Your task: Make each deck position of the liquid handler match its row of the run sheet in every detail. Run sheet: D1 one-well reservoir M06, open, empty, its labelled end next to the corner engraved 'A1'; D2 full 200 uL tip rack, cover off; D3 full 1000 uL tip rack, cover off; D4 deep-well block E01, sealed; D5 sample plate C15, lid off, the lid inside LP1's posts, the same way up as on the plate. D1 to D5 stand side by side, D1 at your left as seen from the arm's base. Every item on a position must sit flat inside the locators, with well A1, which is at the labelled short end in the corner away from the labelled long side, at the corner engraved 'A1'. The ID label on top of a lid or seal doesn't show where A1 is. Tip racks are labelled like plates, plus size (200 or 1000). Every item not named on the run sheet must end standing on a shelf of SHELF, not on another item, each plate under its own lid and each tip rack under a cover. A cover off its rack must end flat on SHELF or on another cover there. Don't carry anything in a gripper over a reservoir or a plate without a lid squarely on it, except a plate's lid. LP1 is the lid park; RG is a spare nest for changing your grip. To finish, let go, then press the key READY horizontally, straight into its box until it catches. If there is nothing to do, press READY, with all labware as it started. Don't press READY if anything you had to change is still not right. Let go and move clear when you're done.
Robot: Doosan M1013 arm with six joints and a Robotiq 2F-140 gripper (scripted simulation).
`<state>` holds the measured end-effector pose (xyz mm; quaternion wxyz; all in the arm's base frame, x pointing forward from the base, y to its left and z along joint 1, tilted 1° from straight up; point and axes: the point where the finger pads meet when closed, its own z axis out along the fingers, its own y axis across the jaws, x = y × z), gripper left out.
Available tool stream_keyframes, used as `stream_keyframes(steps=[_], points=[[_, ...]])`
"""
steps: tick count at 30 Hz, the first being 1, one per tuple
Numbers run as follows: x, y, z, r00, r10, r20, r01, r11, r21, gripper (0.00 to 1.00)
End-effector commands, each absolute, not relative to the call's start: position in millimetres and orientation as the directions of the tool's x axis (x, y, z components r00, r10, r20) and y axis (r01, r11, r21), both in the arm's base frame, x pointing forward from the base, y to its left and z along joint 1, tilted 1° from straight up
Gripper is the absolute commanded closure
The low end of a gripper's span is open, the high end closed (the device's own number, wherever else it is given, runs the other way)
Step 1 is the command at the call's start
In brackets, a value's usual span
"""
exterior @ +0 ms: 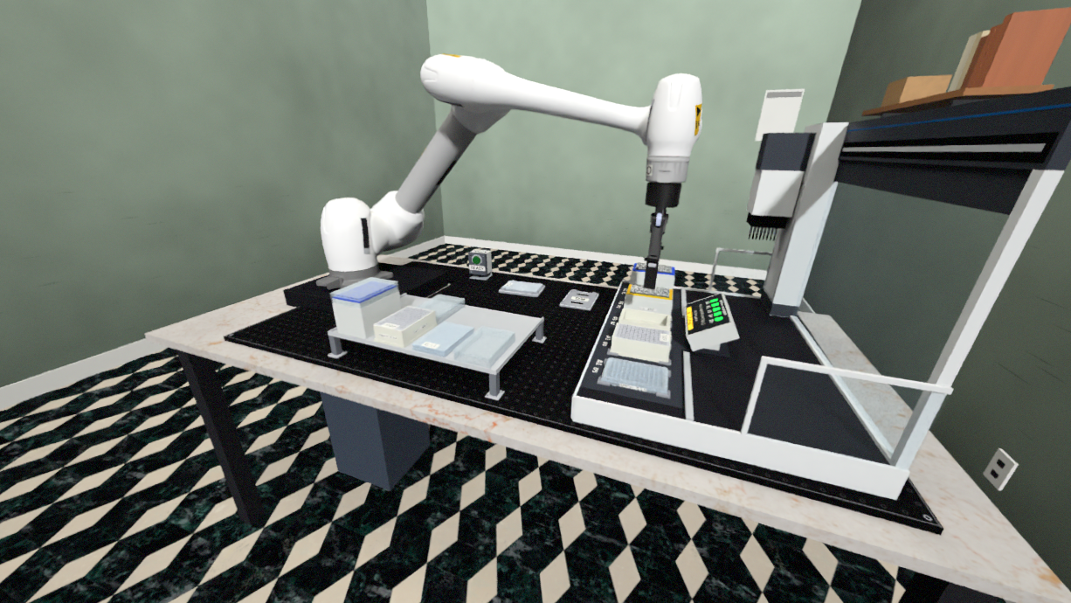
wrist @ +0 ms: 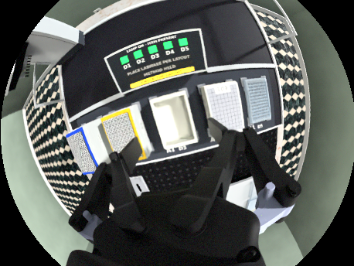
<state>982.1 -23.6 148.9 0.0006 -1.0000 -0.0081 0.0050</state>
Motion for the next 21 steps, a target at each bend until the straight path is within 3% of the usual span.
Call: stream_keyframes(steps=[1,21], points=[[982.4,-23.5,150.5,1.000,0.016,-0.008,0.016,-1.000,-0.002,0.21],[981.7,16.6,150.6,1.000,0.016,-0.008,0.016,-1.000,-0.002,0.21]])
